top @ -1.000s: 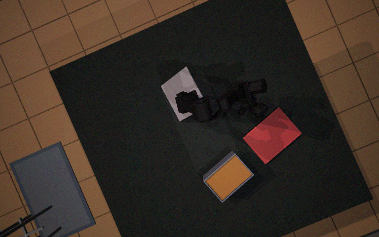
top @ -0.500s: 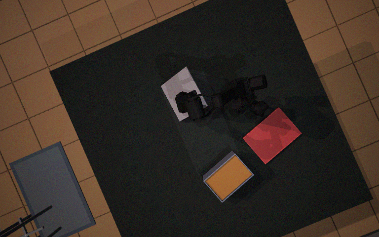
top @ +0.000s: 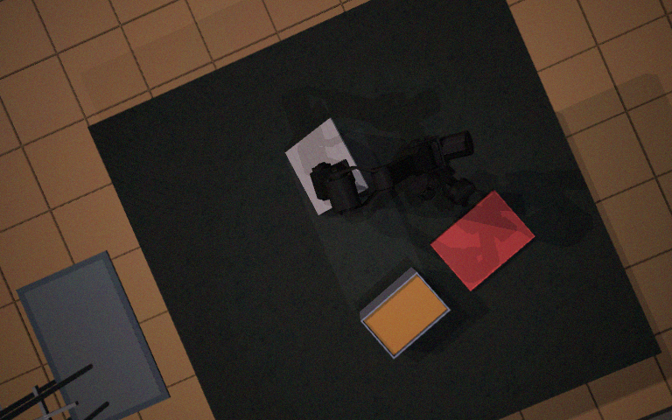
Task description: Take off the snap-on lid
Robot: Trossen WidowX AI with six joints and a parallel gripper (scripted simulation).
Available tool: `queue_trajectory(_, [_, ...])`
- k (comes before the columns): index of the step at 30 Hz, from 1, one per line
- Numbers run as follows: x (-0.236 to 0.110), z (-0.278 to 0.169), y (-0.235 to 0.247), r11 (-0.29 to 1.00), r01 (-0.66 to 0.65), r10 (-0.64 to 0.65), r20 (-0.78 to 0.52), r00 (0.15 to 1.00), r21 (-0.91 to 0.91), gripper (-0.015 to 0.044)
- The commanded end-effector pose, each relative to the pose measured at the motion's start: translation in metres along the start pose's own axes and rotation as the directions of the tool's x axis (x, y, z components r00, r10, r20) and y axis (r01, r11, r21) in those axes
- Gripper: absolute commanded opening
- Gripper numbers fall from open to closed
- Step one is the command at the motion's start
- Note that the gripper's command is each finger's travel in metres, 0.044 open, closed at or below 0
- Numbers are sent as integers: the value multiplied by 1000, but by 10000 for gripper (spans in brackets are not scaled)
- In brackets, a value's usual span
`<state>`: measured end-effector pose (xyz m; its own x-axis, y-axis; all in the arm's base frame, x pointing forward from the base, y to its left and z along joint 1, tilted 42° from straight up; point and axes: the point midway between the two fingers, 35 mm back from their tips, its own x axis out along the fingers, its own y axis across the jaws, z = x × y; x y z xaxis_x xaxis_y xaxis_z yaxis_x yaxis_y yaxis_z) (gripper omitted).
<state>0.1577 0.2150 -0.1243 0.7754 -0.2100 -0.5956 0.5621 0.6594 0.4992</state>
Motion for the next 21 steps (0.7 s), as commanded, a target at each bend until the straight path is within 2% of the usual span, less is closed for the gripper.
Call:
queue_trajectory(1, [0, 0, -1, 1000, 3, -3, -3, 1000, -3, 440])
queue_trajectory(18, [0, 0, -1, 1000, 3, -3, -3, 1000, -3, 440])
queue_trajectory(21, [0, 0, -1, 1000, 3, -3, -3, 1000, -3, 361])
